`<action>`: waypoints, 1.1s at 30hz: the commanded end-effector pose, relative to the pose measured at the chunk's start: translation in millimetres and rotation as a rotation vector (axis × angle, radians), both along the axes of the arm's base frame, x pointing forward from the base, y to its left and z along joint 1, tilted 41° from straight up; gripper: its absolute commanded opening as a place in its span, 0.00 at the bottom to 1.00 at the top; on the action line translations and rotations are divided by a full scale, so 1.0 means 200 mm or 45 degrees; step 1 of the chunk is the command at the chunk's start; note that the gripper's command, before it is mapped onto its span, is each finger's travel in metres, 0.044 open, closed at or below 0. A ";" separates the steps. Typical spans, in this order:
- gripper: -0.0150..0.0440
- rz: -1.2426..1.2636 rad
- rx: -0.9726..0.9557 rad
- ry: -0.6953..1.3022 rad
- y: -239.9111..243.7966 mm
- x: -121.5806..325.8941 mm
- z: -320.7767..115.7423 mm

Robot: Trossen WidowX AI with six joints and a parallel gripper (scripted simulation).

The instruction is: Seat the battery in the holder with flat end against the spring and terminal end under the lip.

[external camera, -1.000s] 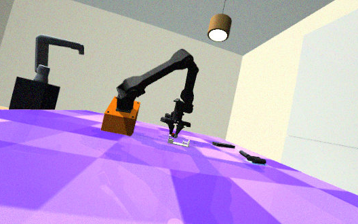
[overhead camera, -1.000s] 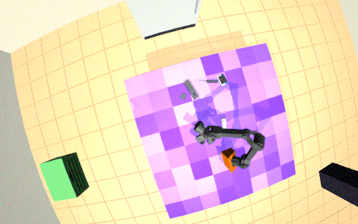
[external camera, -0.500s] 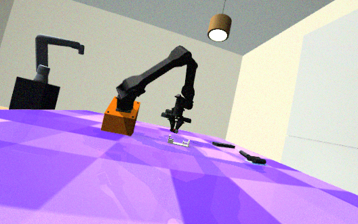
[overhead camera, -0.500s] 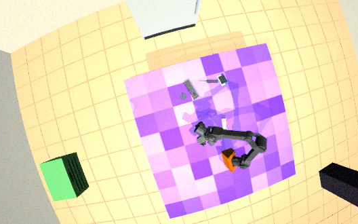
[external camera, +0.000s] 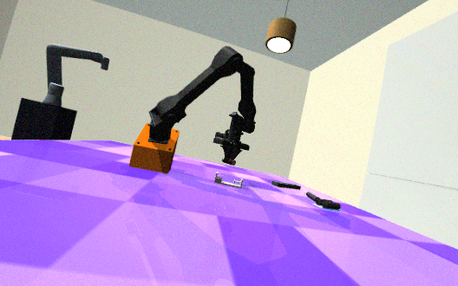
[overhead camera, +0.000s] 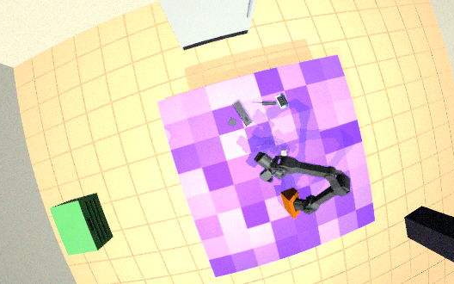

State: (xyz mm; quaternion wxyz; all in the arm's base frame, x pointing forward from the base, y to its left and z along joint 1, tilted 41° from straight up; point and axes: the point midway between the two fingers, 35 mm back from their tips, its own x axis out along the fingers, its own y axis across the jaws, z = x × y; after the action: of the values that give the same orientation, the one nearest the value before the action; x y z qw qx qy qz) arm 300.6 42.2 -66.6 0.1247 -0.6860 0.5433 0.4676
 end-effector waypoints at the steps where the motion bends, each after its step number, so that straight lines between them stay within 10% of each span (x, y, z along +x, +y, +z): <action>1: 0.38 0.147 0.000 0.122 -0.10 0.00 0.11; 33: 0.38 0.692 0.112 0.694 -0.53 -0.17 0.44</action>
State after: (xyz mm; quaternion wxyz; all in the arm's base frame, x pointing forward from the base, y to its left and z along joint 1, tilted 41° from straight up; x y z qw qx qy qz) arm 268.2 -58.9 27.8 -0.1328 -0.6676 0.3320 0.6530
